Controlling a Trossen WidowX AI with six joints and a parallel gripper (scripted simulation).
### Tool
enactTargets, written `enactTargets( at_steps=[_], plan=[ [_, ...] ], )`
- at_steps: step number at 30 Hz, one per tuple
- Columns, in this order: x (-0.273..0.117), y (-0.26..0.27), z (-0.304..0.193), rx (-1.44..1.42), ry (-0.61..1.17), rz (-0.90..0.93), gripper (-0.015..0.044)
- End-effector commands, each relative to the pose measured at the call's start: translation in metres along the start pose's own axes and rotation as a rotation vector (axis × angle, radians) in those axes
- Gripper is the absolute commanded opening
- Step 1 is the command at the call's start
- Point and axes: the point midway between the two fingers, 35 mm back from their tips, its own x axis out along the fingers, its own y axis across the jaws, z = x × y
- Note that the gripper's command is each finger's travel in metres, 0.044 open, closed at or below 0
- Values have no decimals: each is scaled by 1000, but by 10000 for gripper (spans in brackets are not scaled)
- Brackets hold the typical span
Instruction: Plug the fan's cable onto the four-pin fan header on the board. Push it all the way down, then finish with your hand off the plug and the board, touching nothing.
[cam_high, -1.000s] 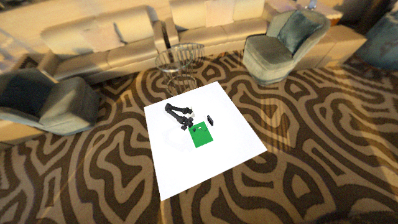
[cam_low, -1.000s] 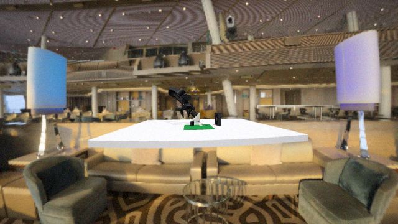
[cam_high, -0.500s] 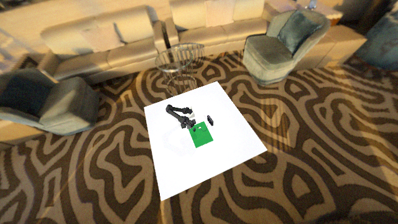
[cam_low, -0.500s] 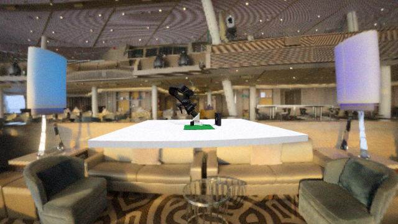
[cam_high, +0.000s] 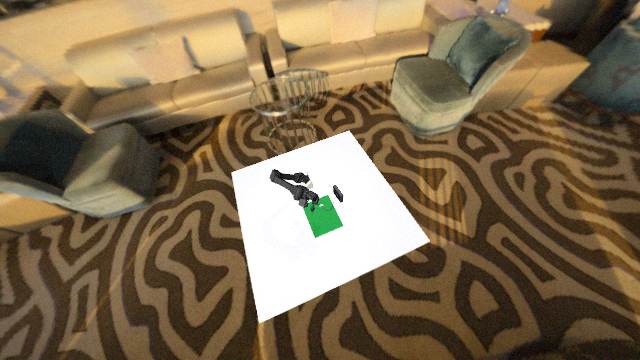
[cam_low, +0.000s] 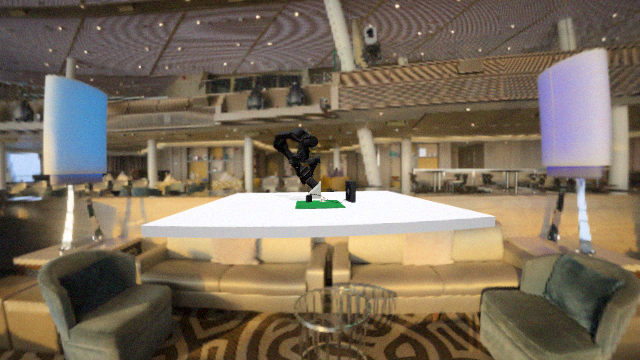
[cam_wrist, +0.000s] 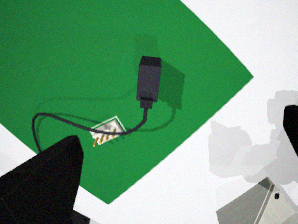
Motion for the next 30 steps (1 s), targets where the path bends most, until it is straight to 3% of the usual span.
enactTargets(
  at_steps=[1,10,20,30],
  plan=[
    [-14,20,-4,255,2,-16,440],
    [-12,20,-4,255,2,-16,440],
    [83,18,-4,256,0,-17,440],
    [89,18,-4,256,-1,-17,440]
  ],
)
